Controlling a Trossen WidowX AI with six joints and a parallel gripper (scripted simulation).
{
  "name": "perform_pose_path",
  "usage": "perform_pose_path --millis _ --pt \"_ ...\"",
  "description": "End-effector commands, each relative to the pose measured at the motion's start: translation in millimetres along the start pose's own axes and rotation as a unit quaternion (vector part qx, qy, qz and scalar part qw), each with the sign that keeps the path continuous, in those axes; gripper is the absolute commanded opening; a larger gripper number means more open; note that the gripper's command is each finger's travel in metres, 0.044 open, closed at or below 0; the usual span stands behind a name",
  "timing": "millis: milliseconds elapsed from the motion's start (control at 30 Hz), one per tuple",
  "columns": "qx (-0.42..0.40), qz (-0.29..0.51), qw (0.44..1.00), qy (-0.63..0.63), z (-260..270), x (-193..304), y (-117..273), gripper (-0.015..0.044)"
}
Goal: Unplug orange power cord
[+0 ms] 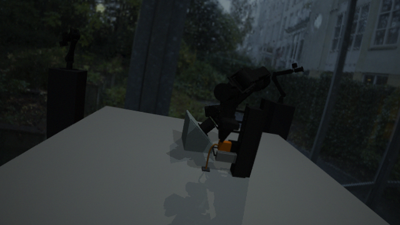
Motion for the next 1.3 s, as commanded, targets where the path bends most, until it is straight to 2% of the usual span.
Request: perform_pose_path --millis 0,767,867,1167,1200,1267 --pt "0.003 0.004 1.000 -0.004 -0.9 7.1 -2.1 0.0160" --pt "0.003 0.004 1.000 -0.004 -1.0 8.3 -14.1 0.0160" --pt "0.002 0.002 1.000 0.000 0.2 8.6 -11.8 0.0081" --pt "0.002 0.002 1.000 0.000 0.2 8.6 -11.8 0.0021" --pt "0.002 0.001 1.000 0.000 0.2 8.3 -11.7 0.0000" --pt "0.002 0.001 1.000 0.000 0.3 7.0 -11.7 0.0000"
Point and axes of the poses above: the point midway between the two fingers, 35 mm back from their tips, its own y axis back along the fingers, its own z axis across the jaws, x = y × z, the point moved 10 cm from there along y, back along the fingers, and after that the axes turned 4 degrees about y, right-handed, at the moved point
